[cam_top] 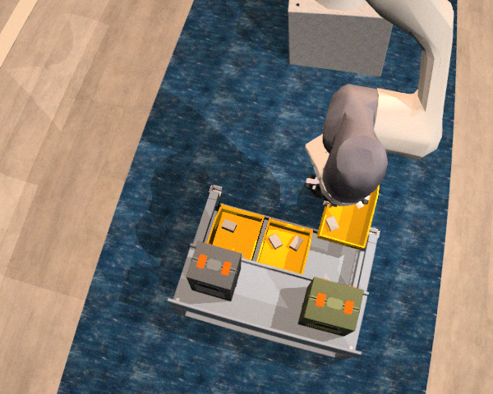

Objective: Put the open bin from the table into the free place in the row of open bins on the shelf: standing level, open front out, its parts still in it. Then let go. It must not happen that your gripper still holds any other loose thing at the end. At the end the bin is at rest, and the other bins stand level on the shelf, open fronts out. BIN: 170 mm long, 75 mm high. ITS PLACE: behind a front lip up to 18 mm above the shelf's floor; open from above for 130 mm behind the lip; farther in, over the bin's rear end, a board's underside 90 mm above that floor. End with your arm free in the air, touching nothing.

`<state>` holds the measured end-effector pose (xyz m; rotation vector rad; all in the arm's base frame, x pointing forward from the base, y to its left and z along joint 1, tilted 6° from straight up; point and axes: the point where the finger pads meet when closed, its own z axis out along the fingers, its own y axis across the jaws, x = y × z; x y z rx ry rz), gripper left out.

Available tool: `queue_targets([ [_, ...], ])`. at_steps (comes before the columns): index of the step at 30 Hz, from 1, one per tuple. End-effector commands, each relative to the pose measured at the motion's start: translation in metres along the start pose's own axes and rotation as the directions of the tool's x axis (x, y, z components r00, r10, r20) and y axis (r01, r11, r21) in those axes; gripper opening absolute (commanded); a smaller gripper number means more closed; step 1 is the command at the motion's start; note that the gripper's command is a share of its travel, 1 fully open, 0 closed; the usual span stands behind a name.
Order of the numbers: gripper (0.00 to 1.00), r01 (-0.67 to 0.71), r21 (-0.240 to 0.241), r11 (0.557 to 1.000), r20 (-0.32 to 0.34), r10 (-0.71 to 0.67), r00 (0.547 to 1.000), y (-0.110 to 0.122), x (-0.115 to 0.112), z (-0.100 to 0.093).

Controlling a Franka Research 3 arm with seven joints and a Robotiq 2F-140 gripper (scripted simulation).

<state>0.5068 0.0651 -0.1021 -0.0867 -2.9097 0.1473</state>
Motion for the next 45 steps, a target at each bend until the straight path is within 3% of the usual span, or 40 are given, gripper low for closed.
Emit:
queue_targets([
  [1, 0.0, 0.011, 0.0, 1.0, -0.005, -0.011, 1.0, 0.001, -0.002, -0.001],
  [45, 0.0, 0.011, -0.001, 1.0, -0.006, -0.011, 1.0, 0.002, -0.042, -0.011],
])
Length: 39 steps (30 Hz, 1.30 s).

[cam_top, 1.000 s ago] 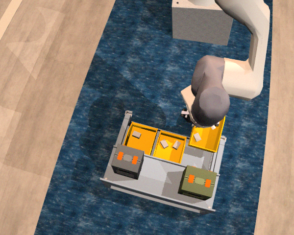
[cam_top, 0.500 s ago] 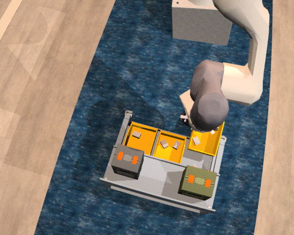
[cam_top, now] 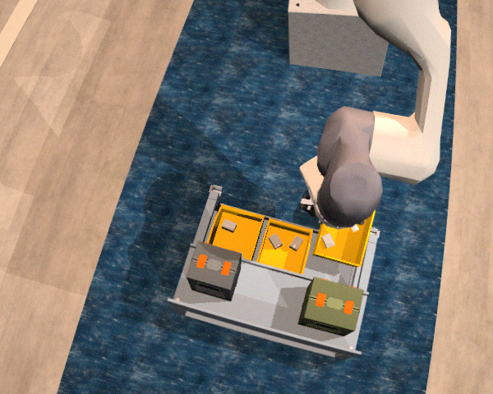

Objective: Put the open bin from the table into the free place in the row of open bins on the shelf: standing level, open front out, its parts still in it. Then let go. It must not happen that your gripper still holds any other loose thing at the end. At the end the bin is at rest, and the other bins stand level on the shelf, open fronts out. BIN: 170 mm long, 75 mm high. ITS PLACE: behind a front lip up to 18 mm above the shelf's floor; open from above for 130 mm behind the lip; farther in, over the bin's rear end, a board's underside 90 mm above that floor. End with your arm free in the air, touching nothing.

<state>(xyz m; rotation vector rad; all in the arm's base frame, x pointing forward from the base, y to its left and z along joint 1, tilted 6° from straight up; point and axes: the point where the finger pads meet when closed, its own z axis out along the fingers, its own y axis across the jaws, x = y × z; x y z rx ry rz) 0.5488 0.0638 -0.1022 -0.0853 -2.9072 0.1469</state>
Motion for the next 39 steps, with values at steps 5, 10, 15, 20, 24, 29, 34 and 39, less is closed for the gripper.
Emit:
queue_targets([
  [5, 0.0, 0.01, -0.001, 1.0, -0.004, -0.01, 1.0, 0.0012, -0.0042, -0.0023],
  [10, 0.0, 0.01, -0.001, 1.0, -0.004, -0.01, 1.0, 0.0013, -0.0058, -0.0027],
  [15, 0.0, 0.01, -0.001, 1.0, -0.004, -0.01, 1.0, 0.0013, -0.0079, -0.0032],
  [20, 0.0, 0.01, -0.001, 1.0, -0.004, -0.01, 1.0, 0.0013, -0.0095, -0.0036],
  [24, 0.0, 0.01, -0.001, 1.0, -0.004, -0.01, 1.0, 0.0013, -0.0101, -0.0037],
  [29, 0.0, 0.01, -0.001, 1.0, -0.004, -0.01, 1.0, 0.0013, -0.0108, -0.0039],
  [34, 0.0, 0.01, -0.001, 1.0, -0.004, -0.01, 1.0, 0.0013, -0.0112, -0.004],
  [39, 0.0, 0.01, -0.001, 1.0, -0.004, -0.01, 1.0, 0.0013, -0.0113, -0.004],
])
